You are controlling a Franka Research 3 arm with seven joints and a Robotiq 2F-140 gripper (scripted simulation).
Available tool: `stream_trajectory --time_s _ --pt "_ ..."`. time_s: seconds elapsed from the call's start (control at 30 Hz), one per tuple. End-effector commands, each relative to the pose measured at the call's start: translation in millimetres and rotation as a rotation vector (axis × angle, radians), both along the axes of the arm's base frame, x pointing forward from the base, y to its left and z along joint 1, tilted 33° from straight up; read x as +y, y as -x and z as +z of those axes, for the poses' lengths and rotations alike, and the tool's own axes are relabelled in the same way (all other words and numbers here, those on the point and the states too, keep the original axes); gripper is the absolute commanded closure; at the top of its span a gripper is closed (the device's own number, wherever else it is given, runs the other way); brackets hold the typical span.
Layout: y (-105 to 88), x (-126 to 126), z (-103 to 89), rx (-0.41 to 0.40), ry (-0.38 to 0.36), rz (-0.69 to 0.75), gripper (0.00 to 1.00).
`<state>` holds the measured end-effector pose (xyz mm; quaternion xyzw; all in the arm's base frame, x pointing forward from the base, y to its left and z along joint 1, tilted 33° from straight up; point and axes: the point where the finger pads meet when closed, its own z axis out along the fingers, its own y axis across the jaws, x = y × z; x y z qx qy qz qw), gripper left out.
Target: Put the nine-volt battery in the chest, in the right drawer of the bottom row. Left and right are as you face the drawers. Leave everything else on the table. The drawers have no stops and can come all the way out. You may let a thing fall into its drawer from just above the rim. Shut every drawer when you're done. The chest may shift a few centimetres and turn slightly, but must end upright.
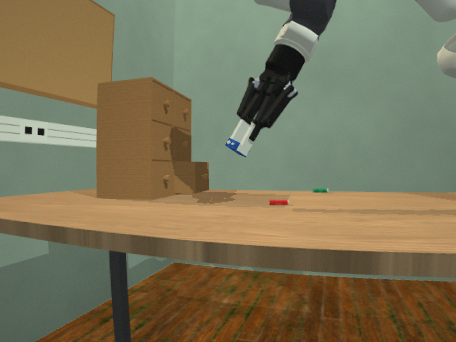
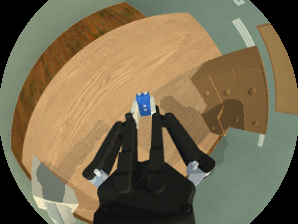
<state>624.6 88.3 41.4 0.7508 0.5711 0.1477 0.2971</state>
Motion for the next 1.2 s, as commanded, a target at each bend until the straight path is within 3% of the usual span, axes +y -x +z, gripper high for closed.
stream_trajectory --time_s 0.0,0.27,1.17 --pt "-15.4 9 3.6 0.029 0.049 0.133 0.78" --pt "-40.2 18 12.3 0.035 0.115 0.307 0.78" --pt "-92.2 46 34.4 0.041 0.311 0.745 0.78"
